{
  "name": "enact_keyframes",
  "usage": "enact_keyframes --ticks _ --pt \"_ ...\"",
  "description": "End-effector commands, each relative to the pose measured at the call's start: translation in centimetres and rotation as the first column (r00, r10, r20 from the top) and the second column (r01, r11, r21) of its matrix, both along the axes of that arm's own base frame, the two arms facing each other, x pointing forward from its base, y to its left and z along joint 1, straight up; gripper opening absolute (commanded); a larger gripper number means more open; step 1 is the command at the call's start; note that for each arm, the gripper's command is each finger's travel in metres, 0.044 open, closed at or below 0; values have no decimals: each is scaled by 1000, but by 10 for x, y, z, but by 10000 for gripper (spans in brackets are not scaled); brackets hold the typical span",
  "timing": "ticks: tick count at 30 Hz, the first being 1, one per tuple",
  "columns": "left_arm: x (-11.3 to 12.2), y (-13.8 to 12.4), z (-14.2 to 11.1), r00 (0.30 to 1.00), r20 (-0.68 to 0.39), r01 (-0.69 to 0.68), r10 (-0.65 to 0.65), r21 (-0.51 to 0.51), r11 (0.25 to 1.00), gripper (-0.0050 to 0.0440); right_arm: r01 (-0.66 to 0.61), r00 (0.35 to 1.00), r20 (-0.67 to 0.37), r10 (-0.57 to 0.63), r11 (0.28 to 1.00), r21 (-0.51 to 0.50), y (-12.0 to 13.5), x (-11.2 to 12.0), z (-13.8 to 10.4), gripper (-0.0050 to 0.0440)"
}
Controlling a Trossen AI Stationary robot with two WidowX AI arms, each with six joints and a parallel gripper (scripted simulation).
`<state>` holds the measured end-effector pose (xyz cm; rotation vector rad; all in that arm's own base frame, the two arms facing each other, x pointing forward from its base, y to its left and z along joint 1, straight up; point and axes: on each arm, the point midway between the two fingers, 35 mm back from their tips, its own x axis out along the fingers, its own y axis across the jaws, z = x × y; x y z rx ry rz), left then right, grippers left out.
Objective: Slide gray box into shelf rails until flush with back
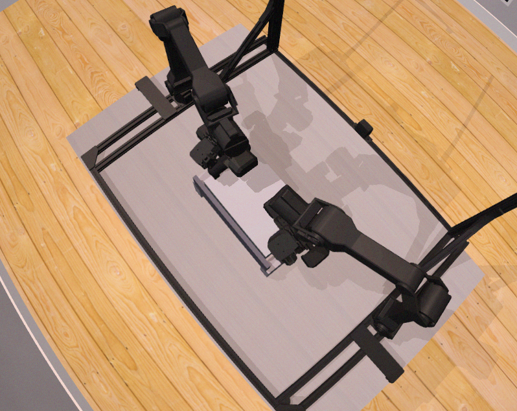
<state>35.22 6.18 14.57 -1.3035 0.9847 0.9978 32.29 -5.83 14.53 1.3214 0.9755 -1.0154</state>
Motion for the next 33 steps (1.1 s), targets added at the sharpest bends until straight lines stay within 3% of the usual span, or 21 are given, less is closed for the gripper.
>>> enact_keyframes --ticks 1,4,15,17,24,33 --pt "1 6 7 1000 14 2 -2 8 1000 0 -2 1000 16 3 1000 -14 -7 0 7 0" --pt "1 10 7 1000 14 2 -2 8 1000 0 -2 1000 16 3 1000 -14 -10 0 7 0" --pt "0 3 0 1000 1 0 0 0 1000 264 0 1000 0 0 1000 1 -3 0 0 264" --pt "0 3 0 1000 1 0 0 0 1000 264 0 1000 0 0 1000 1 -3 0 0 264" --pt "0 3 0 1000 1 0 0 0 1000 432 0 1000 0 0 1000 1 -3 0 0 432" --pt "1 4 8 1000 2 1 -1 0 1000 440 -1 1000 2 1 1000 0 -4 1 9 440"
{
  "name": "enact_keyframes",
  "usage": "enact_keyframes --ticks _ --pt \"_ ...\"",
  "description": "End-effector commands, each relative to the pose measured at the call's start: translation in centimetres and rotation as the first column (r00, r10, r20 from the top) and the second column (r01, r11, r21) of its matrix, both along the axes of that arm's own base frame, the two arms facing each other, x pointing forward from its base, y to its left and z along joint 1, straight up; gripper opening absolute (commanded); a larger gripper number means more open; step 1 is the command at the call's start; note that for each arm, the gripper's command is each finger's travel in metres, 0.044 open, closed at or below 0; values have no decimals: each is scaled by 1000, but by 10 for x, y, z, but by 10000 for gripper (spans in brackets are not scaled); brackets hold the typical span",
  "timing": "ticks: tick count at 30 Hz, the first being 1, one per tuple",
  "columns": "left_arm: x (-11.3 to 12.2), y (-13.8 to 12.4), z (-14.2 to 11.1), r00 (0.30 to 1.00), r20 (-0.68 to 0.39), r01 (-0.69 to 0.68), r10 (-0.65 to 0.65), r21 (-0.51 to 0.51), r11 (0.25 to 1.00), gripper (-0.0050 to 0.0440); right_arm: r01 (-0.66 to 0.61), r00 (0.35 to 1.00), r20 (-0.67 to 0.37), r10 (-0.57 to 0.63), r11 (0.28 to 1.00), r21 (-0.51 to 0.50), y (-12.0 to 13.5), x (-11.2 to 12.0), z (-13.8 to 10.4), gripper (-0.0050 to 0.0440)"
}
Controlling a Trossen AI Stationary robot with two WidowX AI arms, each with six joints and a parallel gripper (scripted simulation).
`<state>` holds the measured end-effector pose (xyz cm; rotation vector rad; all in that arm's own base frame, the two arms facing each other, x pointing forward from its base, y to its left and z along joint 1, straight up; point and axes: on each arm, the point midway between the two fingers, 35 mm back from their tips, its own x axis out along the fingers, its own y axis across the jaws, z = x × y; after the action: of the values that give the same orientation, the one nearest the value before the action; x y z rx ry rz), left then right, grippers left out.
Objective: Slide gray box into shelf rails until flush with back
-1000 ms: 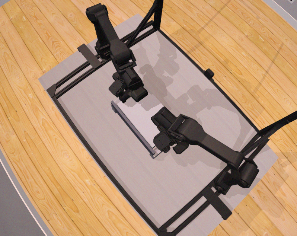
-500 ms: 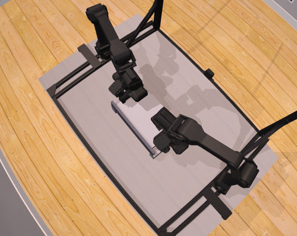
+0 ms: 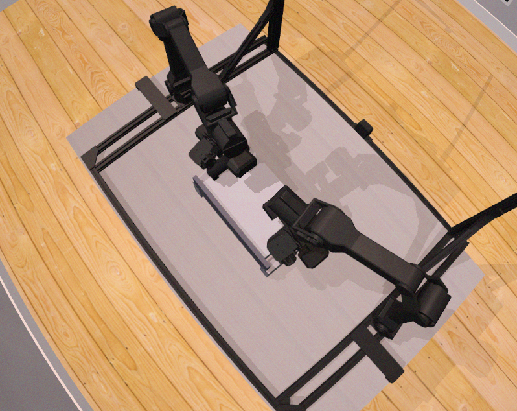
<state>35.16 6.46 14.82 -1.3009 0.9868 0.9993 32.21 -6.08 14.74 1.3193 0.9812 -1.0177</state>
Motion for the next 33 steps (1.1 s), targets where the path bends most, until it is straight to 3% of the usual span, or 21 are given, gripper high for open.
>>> enact_keyframes --ticks 1,11,33 --pt "2 1 6 1000 5 -1 1 -1 1000 440 1 1000 7 -1 1000 -2 -1 2 6 440" --pt "-1 10 83 1000 16 1 -1 7 1000 440 -1 1000 20 1 1000 -15 -11 -2 84 440" --pt "-3 10 83 1000 14 -1 1 9 1000 440 7 1000 21 -6 1000 -14 -11 -3 85 440"
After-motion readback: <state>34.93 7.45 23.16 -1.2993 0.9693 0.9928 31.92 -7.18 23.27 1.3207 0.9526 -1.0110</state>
